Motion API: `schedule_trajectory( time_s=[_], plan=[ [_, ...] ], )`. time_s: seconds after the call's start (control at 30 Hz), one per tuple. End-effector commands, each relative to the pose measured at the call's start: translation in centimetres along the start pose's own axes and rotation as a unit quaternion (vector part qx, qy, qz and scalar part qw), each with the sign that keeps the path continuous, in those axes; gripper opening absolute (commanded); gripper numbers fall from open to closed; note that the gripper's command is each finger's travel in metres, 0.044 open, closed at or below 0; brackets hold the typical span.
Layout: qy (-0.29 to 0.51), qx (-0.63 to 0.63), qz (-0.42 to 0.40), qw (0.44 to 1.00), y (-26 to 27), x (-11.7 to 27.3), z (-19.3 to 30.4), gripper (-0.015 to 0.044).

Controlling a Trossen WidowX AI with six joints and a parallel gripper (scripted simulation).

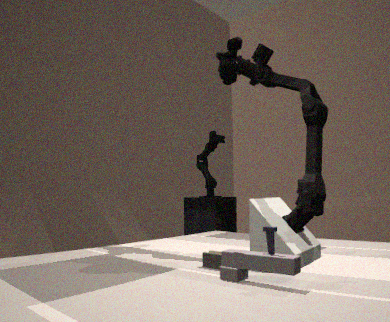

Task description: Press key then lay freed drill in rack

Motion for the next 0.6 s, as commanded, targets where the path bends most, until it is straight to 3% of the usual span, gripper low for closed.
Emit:
schedule_trajectory(
  time_s=[0.0, 0.27, 0.57],
  plan=[
    [-0.083, -0.058, -0.02, 0.995, -1.6, -0.3, -6.7, 0.0],
    [-0.235, -0.172, -0.109, 0.95, -3.7, 2.0, -19.7, 0.0],
    [-0.362, -0.264, -0.256, 0.856, -5.0, 8.9, -32.6, 0.0]
  ],
)
Point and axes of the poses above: the point midway between the two fingers, 35 mm back from their tips, its own x axis back along the fingers, its own y axis across the jaws, z = x × y, the point moved 4 cm from there along x, back along the fingers, and after that the axes turned 5 degrees about -x, right-handed, at the moved point
